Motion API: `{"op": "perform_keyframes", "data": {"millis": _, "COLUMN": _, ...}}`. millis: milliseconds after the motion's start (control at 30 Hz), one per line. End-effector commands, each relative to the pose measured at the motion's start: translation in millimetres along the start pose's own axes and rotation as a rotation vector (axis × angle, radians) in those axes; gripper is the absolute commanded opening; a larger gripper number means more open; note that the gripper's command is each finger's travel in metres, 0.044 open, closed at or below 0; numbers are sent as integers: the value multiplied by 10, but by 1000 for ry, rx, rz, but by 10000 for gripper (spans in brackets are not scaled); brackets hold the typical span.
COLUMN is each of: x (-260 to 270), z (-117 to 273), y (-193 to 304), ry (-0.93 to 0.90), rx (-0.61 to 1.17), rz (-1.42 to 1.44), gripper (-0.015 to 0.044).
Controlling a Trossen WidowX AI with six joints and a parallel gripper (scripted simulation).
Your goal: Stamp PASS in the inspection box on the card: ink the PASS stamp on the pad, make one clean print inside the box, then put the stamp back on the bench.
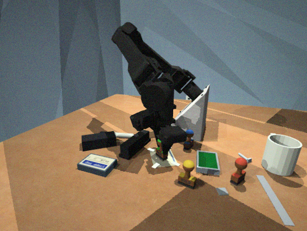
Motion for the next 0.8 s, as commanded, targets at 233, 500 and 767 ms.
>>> {"op": "perform_keyframes", "data": {"millis": 233, "x": 2, "z": 5, "y": -9, "ry": 0, "rx": -1, "rz": -6, "gripper": 0}}
{"op": "perform_keyframes", "data": {"millis": 500, "x": 3, "z": 44, "y": -8, "ry": 0, "rx": -1, "rz": -6, "gripper": 0}}
{"op": "perform_keyframes", "data": {"millis": 767, "x": 3, "z": 82, "y": -8, "ry": 0, "rx": -1, "rz": -6, "gripper": 0}}
Point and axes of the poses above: the point midway between the two fingers, 35 mm back from their tips, its own z axis back along the fingers, its own x axis across the jaws, y = z × x, the point moved 9 cm from there along z, back along the fingers, and after that the axes turned 15 degrees about -z, right-handed, at the moved point
